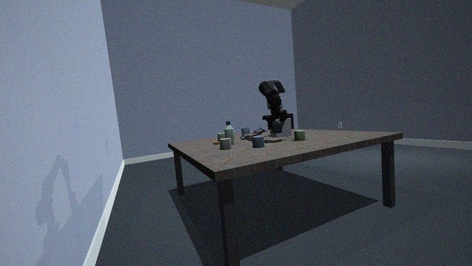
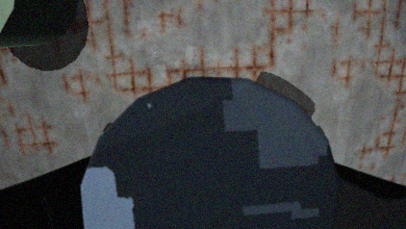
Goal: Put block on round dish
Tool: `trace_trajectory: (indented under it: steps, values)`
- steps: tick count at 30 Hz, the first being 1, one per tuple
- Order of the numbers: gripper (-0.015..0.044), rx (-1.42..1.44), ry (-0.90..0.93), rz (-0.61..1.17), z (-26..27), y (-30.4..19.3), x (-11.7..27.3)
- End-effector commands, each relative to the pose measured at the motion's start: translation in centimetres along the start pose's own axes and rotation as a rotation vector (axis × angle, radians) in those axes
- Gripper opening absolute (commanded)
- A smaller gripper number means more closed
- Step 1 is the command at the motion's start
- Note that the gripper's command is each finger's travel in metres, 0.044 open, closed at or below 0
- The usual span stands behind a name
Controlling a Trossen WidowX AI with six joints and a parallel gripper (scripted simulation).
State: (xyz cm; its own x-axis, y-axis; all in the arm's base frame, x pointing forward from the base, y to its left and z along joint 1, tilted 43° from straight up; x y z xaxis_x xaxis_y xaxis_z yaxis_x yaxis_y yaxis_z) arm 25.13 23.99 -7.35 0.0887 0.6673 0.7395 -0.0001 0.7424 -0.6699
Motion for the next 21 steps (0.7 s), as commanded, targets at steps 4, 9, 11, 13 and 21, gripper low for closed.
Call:
trace_trajectory:
  steps: [4, 9, 11, 13, 21]
  values:
    - [0.0, -0.014, -0.004, -0.008, 1.0, 0.8, -1.0]
    - [0.0, -0.014, -0.004, -0.008, 0.9, 0.8, -1.6]
    - [0.0, -0.014, -0.004, -0.008, 0.9, 0.8, -2.5]
    - [0.0, -0.014, -0.005, -0.008, 0.9, 0.8, -3.6]
    - [0.0, -0.015, -0.005, -0.007, 0.9, 0.8, -5.1]
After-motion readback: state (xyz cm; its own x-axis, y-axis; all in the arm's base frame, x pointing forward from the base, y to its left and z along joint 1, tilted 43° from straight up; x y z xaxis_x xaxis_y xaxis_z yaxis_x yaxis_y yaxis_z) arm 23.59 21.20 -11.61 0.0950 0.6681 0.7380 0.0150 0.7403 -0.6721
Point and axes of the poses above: the point midway between the two fingers, 35 mm back from their tips, its own x axis back along the fingers, its own z axis across the jaws, y = z × x, the point moved 10 cm from there along x, back along the fingers, and after that the axes turned 7 degrees about x, right-handed, at the moved point
